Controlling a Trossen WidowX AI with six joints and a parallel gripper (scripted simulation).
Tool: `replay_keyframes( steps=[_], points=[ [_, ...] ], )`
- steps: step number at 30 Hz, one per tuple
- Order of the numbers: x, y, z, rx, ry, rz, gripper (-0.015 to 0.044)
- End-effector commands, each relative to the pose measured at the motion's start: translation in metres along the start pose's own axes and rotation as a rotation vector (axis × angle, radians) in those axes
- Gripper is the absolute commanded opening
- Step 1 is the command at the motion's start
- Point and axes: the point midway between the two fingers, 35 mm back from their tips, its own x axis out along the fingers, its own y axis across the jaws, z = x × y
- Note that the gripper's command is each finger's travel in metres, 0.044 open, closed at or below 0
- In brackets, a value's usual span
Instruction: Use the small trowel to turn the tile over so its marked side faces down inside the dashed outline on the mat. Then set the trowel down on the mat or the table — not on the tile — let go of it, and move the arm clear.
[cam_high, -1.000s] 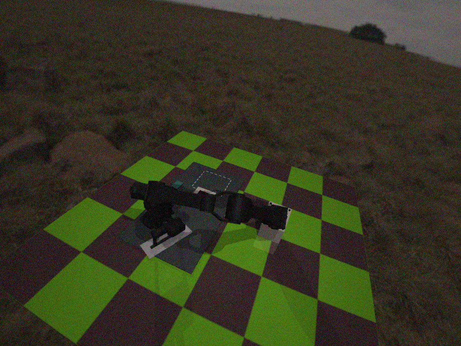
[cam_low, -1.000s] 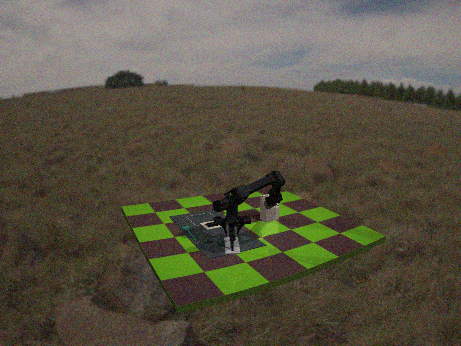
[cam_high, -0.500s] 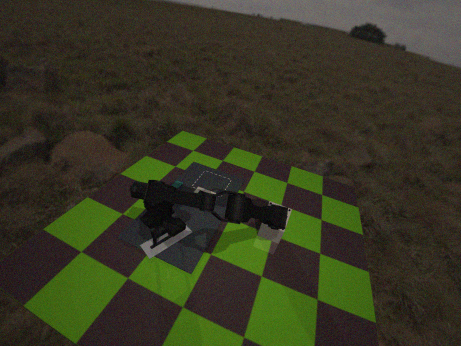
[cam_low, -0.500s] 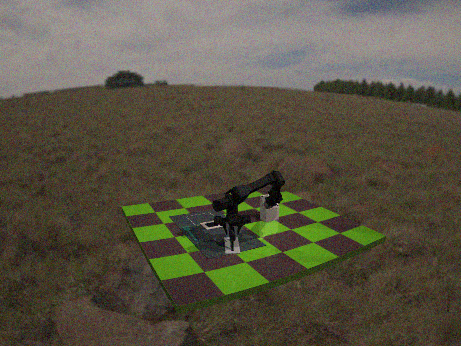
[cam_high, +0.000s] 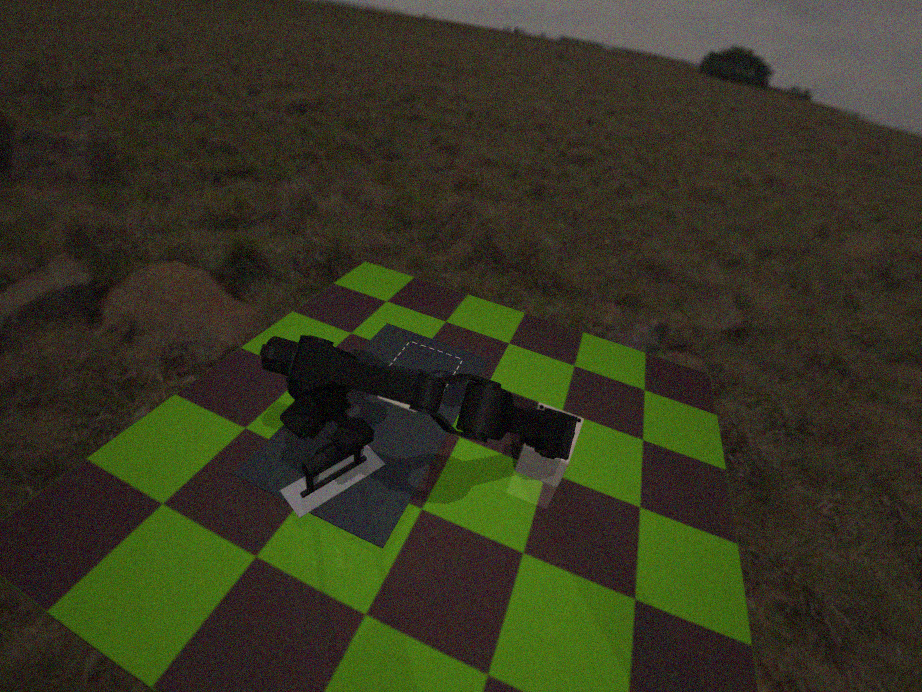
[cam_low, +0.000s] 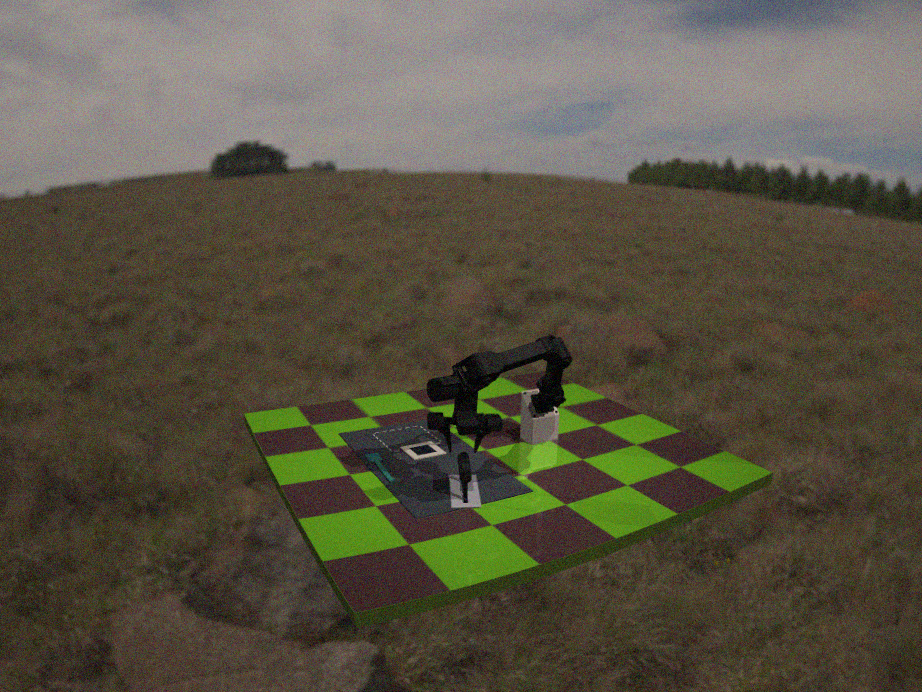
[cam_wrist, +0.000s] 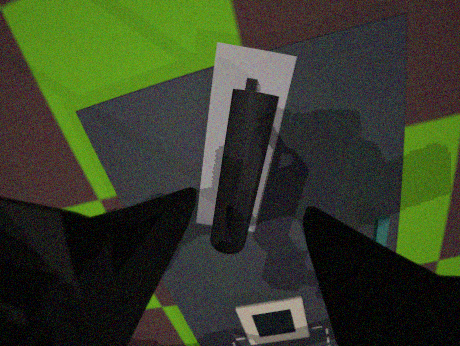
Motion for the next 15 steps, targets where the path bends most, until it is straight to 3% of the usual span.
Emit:
replay_keyframes(
  steps=[1, 15],
  points=[
    [0.011, 0.008, -0.001, -0.015, 0.052, -0.056, 0.0300],
    [0.038, 0.027, -0.011, -0.026, 0.137, -0.443, 0.0300]
  ],
)
